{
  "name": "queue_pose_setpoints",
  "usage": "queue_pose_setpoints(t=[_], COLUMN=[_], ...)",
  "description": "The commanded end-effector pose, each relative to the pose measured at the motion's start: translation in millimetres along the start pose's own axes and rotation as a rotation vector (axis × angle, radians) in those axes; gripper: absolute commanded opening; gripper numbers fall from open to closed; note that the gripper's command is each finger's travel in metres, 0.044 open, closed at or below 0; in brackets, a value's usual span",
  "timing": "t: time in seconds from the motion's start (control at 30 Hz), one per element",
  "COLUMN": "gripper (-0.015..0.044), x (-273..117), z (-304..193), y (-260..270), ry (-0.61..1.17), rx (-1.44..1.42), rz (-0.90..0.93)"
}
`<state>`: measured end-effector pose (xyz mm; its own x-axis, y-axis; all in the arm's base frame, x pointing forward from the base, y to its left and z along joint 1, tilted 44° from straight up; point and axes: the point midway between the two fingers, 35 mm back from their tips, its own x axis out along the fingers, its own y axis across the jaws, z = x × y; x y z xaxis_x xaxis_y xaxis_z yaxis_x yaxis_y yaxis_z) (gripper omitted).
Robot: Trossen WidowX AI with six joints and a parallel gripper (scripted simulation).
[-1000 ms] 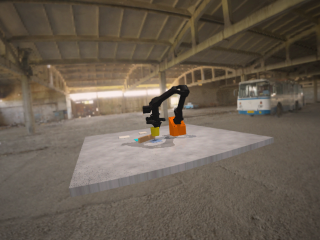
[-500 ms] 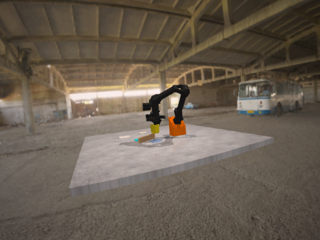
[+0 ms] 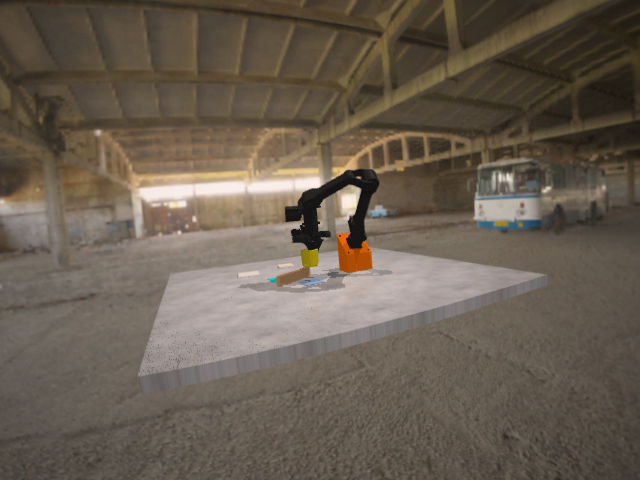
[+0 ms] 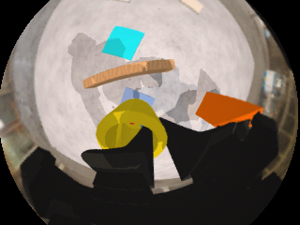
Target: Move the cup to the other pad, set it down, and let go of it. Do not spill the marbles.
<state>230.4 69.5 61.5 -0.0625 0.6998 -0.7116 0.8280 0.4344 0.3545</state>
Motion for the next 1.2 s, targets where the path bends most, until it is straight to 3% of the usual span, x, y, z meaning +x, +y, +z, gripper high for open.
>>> queue_pose_setpoints(t=[0.0,1.17], gripper=[0.0000,0.0000], x=[-1,-2], z=[6,69], y=[1,7], ry=[-0.005,-0.013], rx=[-0.004,-0.010], rz=[0.002,0.001])
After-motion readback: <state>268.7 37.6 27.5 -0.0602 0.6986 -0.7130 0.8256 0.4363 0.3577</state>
